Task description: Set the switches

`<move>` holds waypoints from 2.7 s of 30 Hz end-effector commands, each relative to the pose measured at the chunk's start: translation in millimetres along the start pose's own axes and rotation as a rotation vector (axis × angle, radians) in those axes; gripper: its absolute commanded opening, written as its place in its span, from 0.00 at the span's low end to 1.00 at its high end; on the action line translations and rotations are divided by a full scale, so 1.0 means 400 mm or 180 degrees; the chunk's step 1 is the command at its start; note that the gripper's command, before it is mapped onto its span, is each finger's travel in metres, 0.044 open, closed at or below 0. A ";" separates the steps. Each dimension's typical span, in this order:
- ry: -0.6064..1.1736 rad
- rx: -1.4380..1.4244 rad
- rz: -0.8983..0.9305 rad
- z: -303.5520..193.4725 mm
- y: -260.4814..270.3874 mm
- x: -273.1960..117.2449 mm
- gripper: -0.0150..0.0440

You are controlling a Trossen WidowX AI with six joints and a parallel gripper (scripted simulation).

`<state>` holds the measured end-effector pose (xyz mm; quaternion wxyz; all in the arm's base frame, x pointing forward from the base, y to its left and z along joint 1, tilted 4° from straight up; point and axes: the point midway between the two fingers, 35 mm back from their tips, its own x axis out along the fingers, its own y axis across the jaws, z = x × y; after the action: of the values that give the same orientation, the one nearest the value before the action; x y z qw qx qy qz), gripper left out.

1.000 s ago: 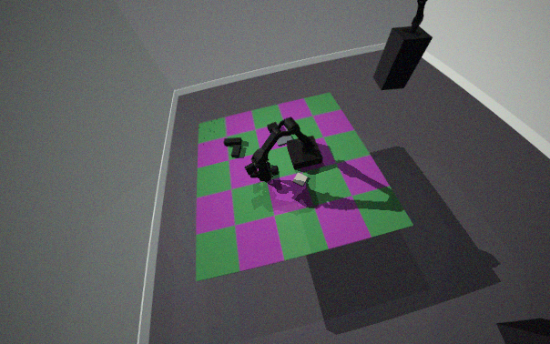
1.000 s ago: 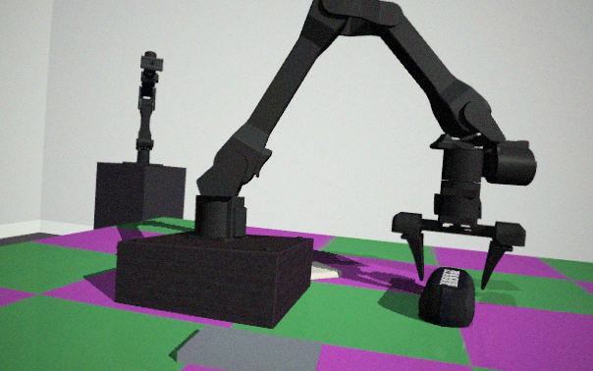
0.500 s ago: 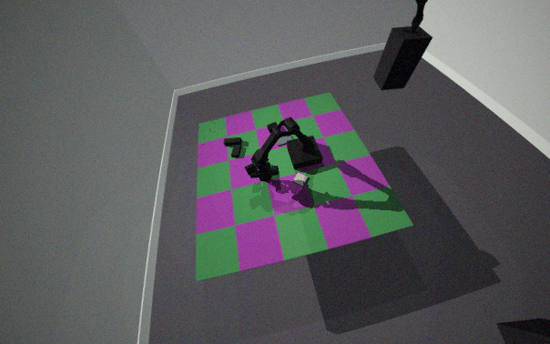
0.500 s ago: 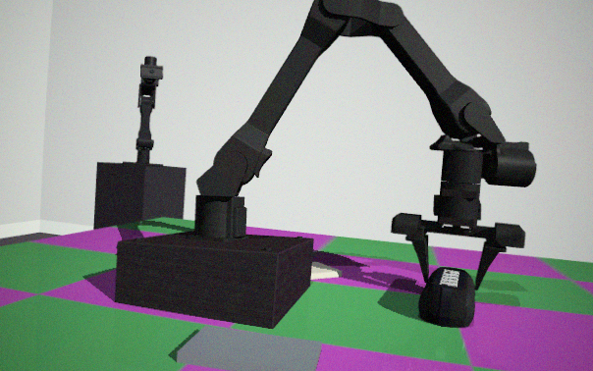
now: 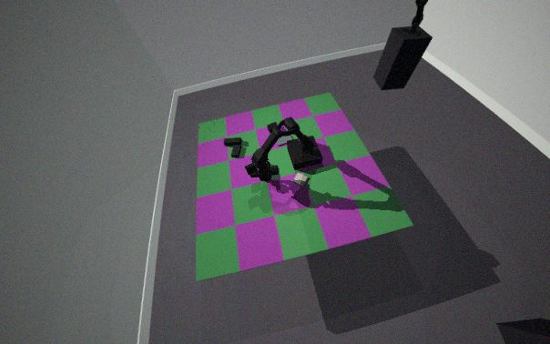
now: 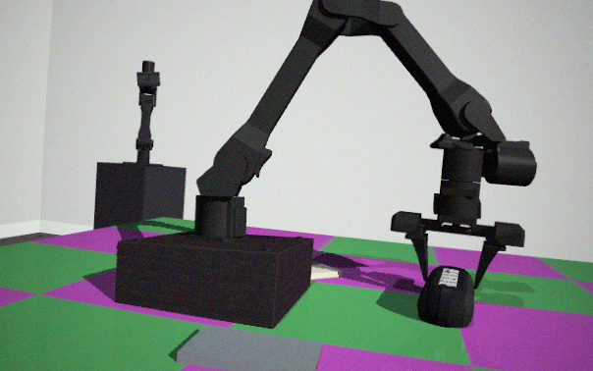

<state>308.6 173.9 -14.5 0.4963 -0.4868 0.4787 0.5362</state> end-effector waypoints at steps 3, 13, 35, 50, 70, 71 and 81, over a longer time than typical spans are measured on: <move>0.0007 0.0004 -0.0019 -0.007 -0.002 -0.020 0.82; 0.0008 0.0004 -0.0019 -0.014 -0.002 -0.039 0.82; 0.0011 0.0004 -0.0019 -0.033 -0.002 -0.079 0.82; 0.0013 0.0004 -0.0020 -0.049 -0.002 -0.105 0.82; 0.0017 0.0005 -0.0020 -0.074 -0.002 -0.137 0.82; 0.0017 0.0005 -0.0020 -0.075 -0.002 -0.139 0.82; 0.0018 0.0005 -0.0020 -0.086 -0.002 -0.151 0.82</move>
<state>311.4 140.3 39.5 0.4953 -0.4866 0.4794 0.5368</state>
